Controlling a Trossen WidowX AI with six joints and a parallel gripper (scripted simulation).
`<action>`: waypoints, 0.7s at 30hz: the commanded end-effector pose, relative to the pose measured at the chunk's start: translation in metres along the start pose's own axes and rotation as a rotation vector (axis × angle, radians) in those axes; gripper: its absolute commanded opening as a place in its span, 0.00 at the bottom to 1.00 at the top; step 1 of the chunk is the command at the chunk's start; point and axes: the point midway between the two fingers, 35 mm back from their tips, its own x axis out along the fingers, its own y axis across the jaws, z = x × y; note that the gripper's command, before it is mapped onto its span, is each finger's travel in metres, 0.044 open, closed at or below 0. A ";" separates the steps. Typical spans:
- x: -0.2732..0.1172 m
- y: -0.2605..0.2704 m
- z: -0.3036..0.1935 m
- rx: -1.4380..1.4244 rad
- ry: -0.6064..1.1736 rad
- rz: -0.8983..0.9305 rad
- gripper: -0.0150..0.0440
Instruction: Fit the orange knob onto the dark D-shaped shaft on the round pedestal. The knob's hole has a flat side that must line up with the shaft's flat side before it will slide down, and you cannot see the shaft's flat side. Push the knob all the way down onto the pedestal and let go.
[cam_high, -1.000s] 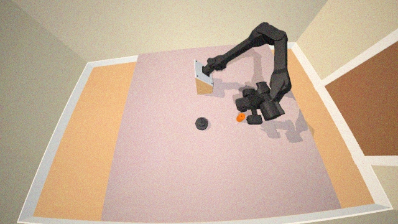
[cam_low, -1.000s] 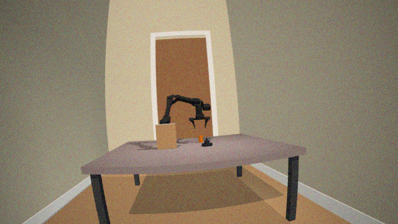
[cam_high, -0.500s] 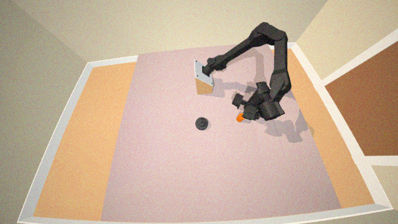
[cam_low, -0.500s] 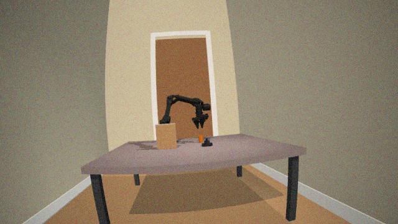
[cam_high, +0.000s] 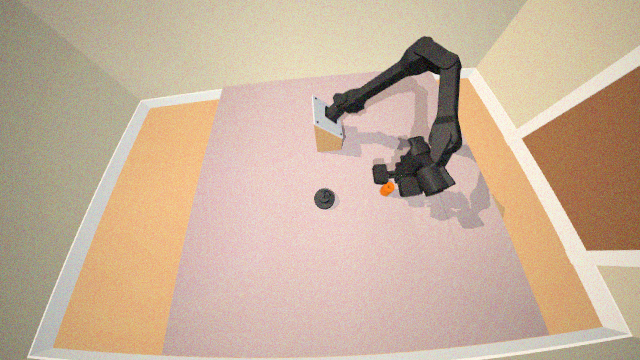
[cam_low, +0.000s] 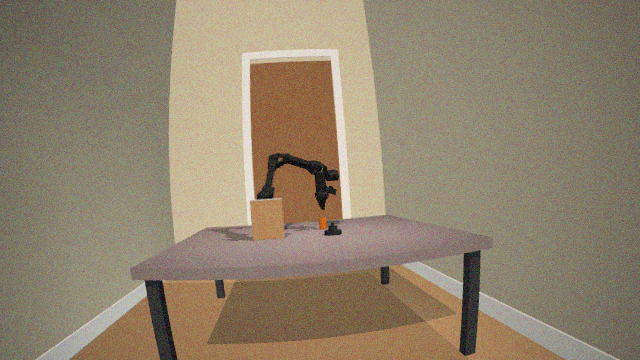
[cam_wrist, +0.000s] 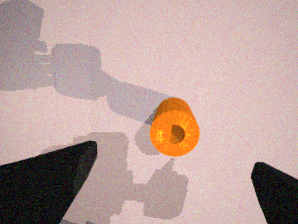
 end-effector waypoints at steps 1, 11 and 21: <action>0.015 -0.001 -0.003 0.006 0.014 -0.002 1.00; 0.033 -0.001 -0.004 0.005 0.015 -0.002 1.00; 0.048 -0.001 -0.003 0.003 0.016 -0.004 1.00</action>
